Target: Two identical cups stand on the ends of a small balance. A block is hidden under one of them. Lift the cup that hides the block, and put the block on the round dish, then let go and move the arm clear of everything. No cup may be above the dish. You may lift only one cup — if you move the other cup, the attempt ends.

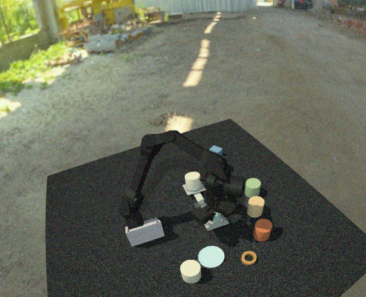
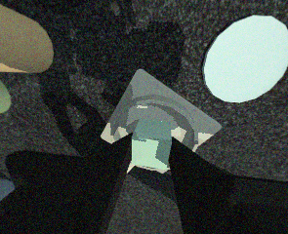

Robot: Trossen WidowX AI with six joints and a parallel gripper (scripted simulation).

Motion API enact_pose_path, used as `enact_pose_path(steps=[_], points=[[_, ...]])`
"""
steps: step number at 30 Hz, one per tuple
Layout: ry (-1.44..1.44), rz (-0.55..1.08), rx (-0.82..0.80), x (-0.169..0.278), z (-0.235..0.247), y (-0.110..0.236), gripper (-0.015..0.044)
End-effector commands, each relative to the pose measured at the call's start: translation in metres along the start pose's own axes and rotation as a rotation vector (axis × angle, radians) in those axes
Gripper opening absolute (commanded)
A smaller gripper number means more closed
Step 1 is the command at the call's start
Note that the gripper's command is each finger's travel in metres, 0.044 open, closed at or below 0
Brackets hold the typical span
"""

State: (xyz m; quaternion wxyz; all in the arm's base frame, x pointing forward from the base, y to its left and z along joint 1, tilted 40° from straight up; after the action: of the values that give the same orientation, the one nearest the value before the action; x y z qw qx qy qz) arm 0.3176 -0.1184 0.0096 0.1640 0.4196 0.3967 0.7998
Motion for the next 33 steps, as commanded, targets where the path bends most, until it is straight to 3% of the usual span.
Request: enact_pose_path(steps=[1,21,33], points=[[-0.004,-0.003,-0.002,-0.002,0.001,0.009,0.0000],[-0.007,-0.003,0.000,0.000,-0.001,0.093,0.0000],[-0.006,-0.010,0.003,-0.045,-0.064,0.045,0.0000]])
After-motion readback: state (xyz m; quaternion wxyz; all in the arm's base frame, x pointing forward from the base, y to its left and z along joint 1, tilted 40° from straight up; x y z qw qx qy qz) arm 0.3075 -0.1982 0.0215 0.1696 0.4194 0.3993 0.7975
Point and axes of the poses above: the point midway between the two fingers, 35 mm back from their tips, its own y axis back along the fingers, its own z axis across the jaws, x = y × z, the point moved 4 cm from there along y, back along the fingers, and after that the axes turned 6 degrees about y, right-handed, at the moved point
